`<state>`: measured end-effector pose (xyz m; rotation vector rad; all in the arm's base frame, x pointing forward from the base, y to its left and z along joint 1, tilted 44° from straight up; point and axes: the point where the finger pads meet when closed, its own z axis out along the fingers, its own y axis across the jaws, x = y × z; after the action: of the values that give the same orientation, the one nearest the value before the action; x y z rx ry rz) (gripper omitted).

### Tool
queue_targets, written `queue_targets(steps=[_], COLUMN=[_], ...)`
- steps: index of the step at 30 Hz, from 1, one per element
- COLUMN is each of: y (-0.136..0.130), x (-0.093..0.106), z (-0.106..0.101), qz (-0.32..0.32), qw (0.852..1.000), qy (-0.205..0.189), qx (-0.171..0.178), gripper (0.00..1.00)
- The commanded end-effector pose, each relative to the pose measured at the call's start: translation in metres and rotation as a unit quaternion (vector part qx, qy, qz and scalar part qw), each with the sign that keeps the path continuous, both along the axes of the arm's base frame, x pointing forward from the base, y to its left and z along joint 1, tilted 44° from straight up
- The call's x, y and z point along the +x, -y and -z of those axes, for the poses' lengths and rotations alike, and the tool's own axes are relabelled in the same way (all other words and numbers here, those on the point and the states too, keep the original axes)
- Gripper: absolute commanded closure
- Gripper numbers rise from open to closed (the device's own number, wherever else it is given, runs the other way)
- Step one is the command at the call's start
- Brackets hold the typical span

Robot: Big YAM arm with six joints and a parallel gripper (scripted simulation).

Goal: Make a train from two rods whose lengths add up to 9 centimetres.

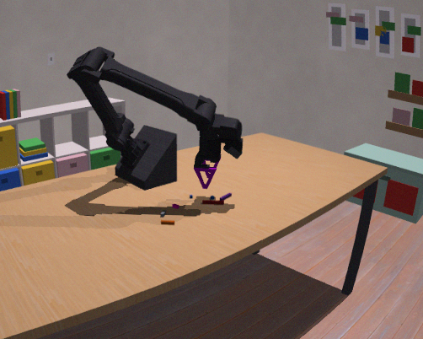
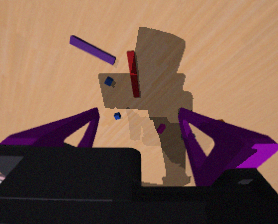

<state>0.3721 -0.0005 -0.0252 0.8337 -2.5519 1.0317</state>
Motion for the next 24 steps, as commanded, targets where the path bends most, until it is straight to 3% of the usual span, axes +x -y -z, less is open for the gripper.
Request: queue_targets(steps=[1, 3, 4, 6, 24], y=[-0.027, -0.029, -0.029, -0.018, -0.017], x=[0.031, 0.032, 0.032, 0.019, 0.021], z=[0.009, 0.012, 0.012, 0.006, 0.010], qz=[-0.056, -0.061, -0.061, -0.053, -0.050], qw=[0.998, 0.998, 0.998, 0.998, 0.998], qy=[-0.012, -0.018, -0.017, -0.024, -0.029], qx=[0.013, 0.013, 0.012, 0.010, 0.008], gripper=[0.00, 0.00, 0.77, 0.77, 0.77])
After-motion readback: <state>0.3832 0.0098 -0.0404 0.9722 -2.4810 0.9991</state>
